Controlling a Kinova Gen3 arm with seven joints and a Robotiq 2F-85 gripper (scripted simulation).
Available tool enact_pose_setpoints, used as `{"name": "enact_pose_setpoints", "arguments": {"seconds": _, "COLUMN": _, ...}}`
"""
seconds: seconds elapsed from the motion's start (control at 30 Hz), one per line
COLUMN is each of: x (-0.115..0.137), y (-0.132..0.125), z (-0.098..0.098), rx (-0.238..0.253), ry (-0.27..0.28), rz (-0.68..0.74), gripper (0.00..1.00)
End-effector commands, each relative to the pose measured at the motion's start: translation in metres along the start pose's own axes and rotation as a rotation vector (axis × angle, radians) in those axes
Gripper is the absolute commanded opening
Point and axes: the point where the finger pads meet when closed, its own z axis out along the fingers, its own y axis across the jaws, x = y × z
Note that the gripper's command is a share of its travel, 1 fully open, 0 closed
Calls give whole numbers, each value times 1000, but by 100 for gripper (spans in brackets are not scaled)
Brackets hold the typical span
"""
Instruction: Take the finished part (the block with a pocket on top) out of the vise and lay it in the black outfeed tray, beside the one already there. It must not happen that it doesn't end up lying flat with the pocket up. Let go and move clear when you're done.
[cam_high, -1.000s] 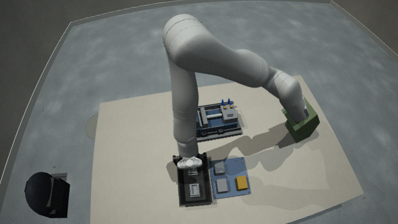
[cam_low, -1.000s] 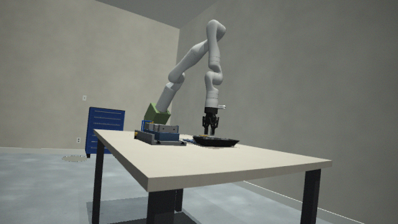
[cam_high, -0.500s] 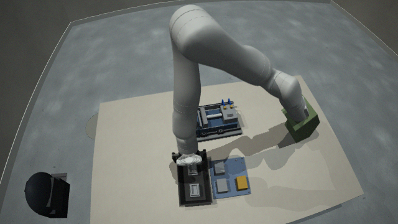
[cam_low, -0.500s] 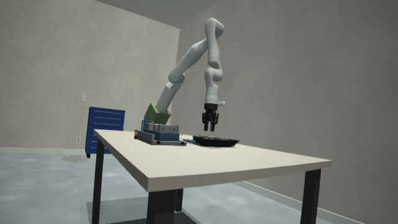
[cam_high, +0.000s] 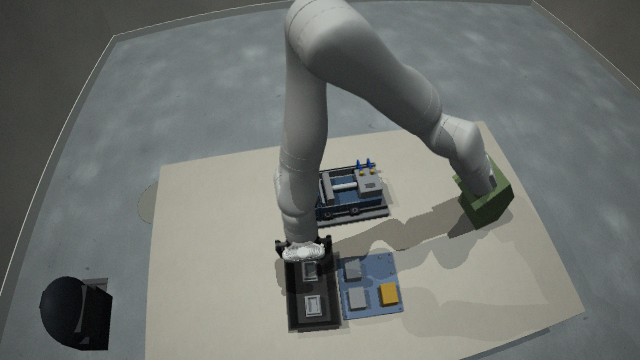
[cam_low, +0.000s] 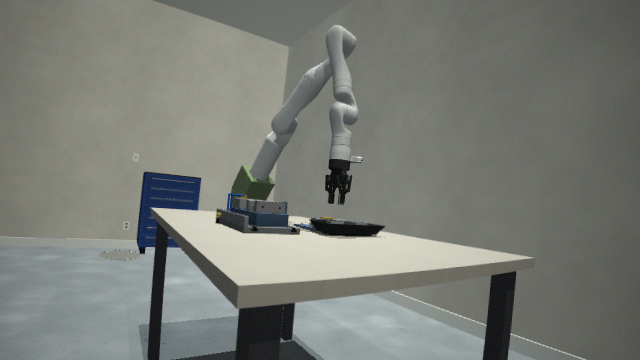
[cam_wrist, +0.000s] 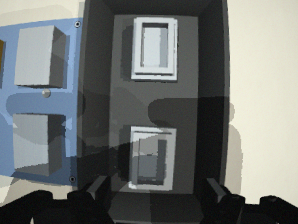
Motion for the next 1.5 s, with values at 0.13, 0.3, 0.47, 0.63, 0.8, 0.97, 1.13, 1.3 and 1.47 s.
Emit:
{"name": "enact_pose_setpoints", "arguments": {"seconds": 0.13, "x": 8, "y": -5, "z": -12, "rx": 6, "ry": 5, "rz": -7, "gripper": 67}}
{"name": "enact_pose_setpoints", "arguments": {"seconds": 0.3, "x": 8, "y": -4, "z": -20, "rx": 5, "ry": 7, "rz": -6, "gripper": 67}}
{"name": "enact_pose_setpoints", "arguments": {"seconds": 0.47, "x": 8, "y": -4, "z": -25, "rx": 5, "ry": 7, "rz": -5, "gripper": 67}}
{"name": "enact_pose_setpoints", "arguments": {"seconds": 0.63, "x": 7, "y": -5, "z": -28, "rx": 6, "ry": 4, "rz": -7, "gripper": 67}}
{"name": "enact_pose_setpoints", "arguments": {"seconds": 0.8, "x": 8, "y": -4, "z": -32, "rx": 5, "ry": 8, "rz": -4, "gripper": 67}}
{"name": "enact_pose_setpoints", "arguments": {"seconds": 0.97, "x": 7, "y": -5, "z": -34, "rx": 7, "ry": 7, "rz": -5, "gripper": 67}}
{"name": "enact_pose_setpoints", "arguments": {"seconds": 1.13, "x": 6, "y": -4, "z": -36, "rx": 5, "ry": 3, "rz": -1, "gripper": 67}}
{"name": "enact_pose_setpoints", "arguments": {"seconds": 1.3, "x": 6, "y": -4, "z": -38, "rx": 4, "ry": 2, "rz": -1, "gripper": 67}}
{"name": "enact_pose_setpoints", "arguments": {"seconds": 1.47, "x": 6, "y": -4, "z": -40, "rx": 5, "ry": 2, "rz": -1, "gripper": 67}}
